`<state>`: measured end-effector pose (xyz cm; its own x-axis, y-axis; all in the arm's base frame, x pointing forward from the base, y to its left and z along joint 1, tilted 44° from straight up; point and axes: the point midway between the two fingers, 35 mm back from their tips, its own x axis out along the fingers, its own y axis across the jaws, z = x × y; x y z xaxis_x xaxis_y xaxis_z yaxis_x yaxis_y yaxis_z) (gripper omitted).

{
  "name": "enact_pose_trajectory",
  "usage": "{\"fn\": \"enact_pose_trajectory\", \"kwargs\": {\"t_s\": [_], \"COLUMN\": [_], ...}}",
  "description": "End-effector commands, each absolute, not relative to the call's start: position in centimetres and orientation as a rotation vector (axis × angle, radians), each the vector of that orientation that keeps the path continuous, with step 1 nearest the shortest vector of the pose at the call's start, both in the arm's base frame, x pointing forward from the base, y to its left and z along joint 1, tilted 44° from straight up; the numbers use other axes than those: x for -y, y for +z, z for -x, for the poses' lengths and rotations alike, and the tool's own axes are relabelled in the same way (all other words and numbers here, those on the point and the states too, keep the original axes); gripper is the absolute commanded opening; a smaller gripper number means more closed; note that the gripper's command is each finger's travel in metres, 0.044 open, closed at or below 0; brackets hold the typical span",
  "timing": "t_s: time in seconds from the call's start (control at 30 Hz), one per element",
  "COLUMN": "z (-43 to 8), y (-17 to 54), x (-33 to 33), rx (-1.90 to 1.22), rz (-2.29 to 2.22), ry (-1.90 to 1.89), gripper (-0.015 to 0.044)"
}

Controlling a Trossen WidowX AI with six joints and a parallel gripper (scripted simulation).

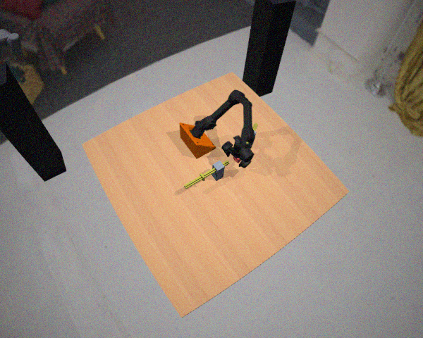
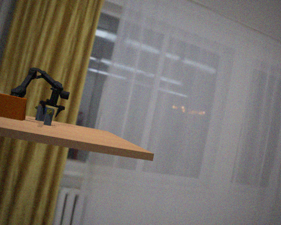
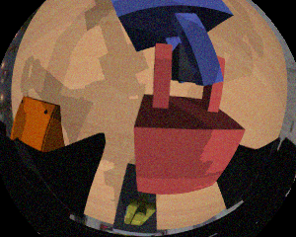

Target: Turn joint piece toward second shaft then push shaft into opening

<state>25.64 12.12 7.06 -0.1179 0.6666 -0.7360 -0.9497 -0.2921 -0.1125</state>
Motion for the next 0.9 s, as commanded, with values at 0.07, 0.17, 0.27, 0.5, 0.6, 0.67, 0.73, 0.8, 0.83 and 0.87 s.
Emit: {"fn": "enact_pose_trajectory", "kwargs": {"t_s": [0.07,0.17,0.27,0.5,0.6,0.67,0.73,0.8,0.83,0.87], "z": [-26.2,-26.5,-26.7,-26.7,-26.5,-26.7,-26.9,-27.1,-27.2,-27.3], "y": [8.3,8.7,8.8,8.8,8.7,9.0,9.5,9.9,10.2,10.4], "x": [-11.3,-11.0,-10.9,-10.9,-10.9,-10.6,-10.2,-9.7,-9.5,-9.3], "rx": [-0.316,-0.261,-0.253,-0.253,-0.271,-0.310,-0.370,-0.428,-0.457,-0.485], "rz": [0.661,0.602,0.596,0.596,0.596,0.572,0.534,0.496,0.477,0.457], "ry": [1.736,1.721,1.713,1.713,1.716,1.700,1.673,1.645,1.631,1.615], "gripper": [0.0440,0.0440,0.0440,0.0440,0.0440,0.0440,0.0440,0.0440,0.0440,0.0440]}}
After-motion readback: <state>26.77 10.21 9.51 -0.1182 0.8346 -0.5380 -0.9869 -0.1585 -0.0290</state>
